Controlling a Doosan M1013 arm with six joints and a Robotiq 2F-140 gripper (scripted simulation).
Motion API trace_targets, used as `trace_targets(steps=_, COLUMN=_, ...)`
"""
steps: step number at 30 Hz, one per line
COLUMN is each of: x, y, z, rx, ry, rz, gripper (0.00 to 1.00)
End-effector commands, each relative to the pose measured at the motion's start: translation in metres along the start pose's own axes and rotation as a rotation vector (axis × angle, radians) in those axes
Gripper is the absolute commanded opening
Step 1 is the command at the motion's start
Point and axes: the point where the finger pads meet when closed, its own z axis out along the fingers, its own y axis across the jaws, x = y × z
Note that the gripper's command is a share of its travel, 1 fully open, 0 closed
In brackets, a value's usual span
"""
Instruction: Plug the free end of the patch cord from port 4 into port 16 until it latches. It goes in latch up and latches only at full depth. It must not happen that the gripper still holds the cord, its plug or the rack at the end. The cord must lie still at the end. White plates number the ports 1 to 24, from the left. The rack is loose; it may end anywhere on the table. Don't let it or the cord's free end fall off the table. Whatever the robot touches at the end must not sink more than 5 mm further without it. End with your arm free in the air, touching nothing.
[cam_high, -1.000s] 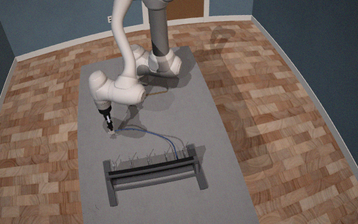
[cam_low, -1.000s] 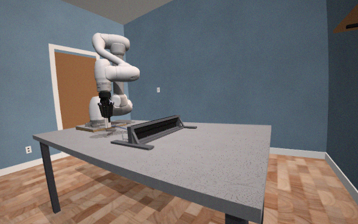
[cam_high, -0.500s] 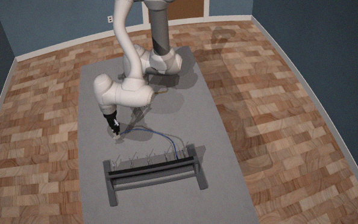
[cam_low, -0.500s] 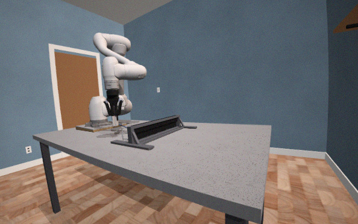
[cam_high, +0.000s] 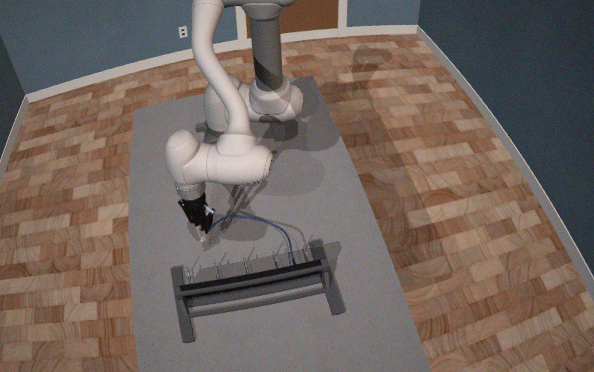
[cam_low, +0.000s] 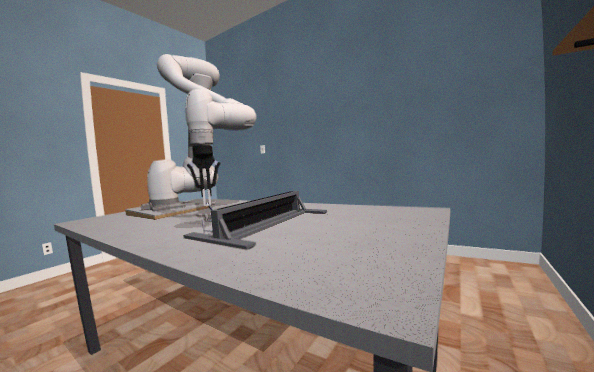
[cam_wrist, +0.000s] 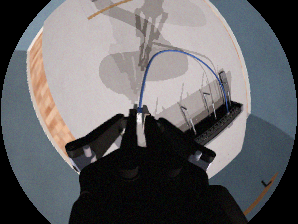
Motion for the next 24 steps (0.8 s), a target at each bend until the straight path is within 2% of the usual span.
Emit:
trace_targets(steps=1, x=-0.005, y=0.012, z=-0.002, rx=-0.002, ry=0.002, rz=-0.084, gripper=0.0)
trace_targets(steps=13, x=-0.024, y=0.057, z=-0.011, rx=-0.002, ry=0.003, rz=-0.386, gripper=0.0)
trace_targets(steps=24, x=-0.034, y=0.081, z=-0.015, rx=-0.001, ry=0.003, rz=-0.542, gripper=0.0)
